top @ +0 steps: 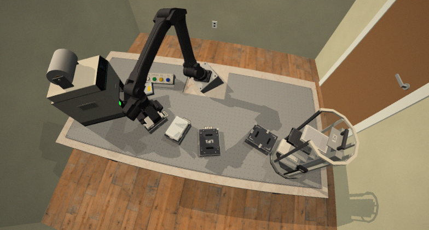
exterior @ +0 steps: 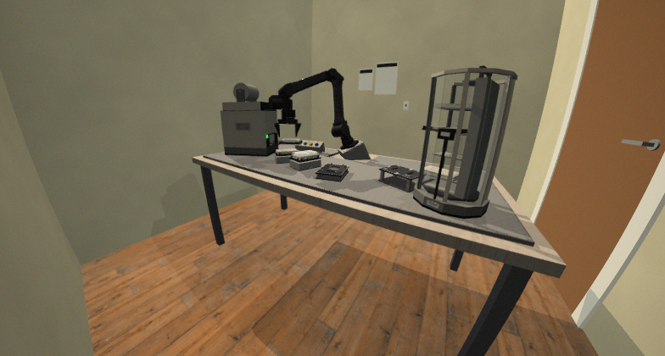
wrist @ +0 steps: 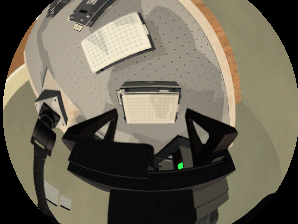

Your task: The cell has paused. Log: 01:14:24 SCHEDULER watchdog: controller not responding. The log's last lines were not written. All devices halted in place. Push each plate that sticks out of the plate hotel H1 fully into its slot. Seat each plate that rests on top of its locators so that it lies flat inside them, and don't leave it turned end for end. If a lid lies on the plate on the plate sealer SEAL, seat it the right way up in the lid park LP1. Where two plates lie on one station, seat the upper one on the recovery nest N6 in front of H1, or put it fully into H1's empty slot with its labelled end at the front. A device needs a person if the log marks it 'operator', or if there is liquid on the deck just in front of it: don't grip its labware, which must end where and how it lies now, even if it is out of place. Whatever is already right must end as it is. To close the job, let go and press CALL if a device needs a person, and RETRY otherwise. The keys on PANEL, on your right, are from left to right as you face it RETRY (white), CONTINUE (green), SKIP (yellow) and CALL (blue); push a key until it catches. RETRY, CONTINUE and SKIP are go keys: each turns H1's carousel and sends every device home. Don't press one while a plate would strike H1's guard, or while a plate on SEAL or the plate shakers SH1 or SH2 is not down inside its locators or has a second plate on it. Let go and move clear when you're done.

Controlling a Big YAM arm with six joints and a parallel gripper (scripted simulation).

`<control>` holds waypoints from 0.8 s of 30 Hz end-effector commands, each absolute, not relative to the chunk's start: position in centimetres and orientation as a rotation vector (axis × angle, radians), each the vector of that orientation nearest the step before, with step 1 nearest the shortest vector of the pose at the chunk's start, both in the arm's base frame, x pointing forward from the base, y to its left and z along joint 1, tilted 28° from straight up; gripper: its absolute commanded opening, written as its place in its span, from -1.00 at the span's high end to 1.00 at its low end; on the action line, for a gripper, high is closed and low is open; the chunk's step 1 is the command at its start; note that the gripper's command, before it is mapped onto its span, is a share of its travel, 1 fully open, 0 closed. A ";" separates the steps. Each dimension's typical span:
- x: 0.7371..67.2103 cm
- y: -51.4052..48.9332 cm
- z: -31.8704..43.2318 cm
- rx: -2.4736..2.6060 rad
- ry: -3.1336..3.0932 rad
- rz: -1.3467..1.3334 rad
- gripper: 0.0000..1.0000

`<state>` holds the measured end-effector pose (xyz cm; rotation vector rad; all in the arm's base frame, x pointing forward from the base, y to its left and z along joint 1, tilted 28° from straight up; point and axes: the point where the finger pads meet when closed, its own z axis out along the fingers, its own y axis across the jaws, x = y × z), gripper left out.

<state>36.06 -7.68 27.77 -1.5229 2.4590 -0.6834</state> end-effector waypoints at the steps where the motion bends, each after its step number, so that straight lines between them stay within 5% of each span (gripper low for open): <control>1: 36.6 -7.5 30.8 -1.482 2.432 -0.714 -1.00; 24: 34.0 -5.6 36.0 -1.480 2.417 -0.717 -1.00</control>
